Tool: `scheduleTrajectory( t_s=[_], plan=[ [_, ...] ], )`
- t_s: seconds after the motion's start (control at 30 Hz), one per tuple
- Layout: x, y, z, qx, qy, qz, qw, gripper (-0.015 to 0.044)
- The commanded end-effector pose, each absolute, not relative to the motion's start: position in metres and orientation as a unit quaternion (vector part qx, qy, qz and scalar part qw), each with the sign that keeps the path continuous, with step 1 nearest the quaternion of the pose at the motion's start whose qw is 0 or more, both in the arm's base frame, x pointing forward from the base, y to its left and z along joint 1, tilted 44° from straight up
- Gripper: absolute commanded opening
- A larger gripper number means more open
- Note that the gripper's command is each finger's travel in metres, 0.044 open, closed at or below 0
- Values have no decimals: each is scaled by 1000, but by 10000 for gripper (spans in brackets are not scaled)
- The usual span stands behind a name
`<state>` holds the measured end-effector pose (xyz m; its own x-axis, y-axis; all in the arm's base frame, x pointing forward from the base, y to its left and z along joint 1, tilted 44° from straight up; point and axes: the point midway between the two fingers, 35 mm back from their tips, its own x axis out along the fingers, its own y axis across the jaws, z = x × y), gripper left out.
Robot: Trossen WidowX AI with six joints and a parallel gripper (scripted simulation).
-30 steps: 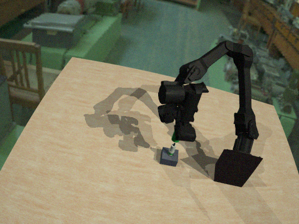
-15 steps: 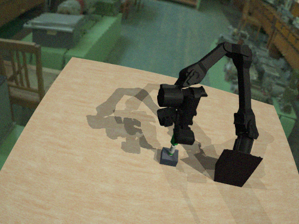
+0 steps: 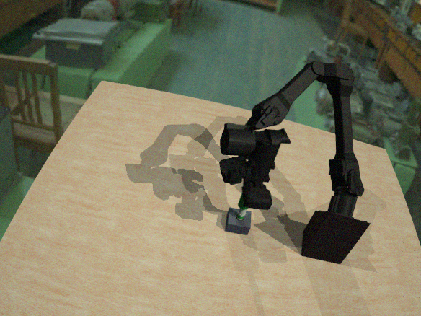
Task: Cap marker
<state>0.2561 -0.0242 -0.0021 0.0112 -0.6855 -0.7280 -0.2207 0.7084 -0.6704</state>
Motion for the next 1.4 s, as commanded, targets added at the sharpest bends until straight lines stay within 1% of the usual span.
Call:
scheduleTrajectory(
  t_s=[0.0, 0.63, 1.17, 1.2, 1.27, 1.37],
  plan=[
    [255, -34, -10, -332, 681, -191, 625, 0],
    [254, -45, -21, -332, 681, -192, 624, 0],
    [254, -45, -20, -330, 680, -193, 625, 420],
    [254, -45, -20, -330, 680, -193, 625, 440],
    [255, -42, -18, -330, 680, -192, 625, 440],
    [257, -11, 12, -328, 681, -190, 626, 440]
  ],
)
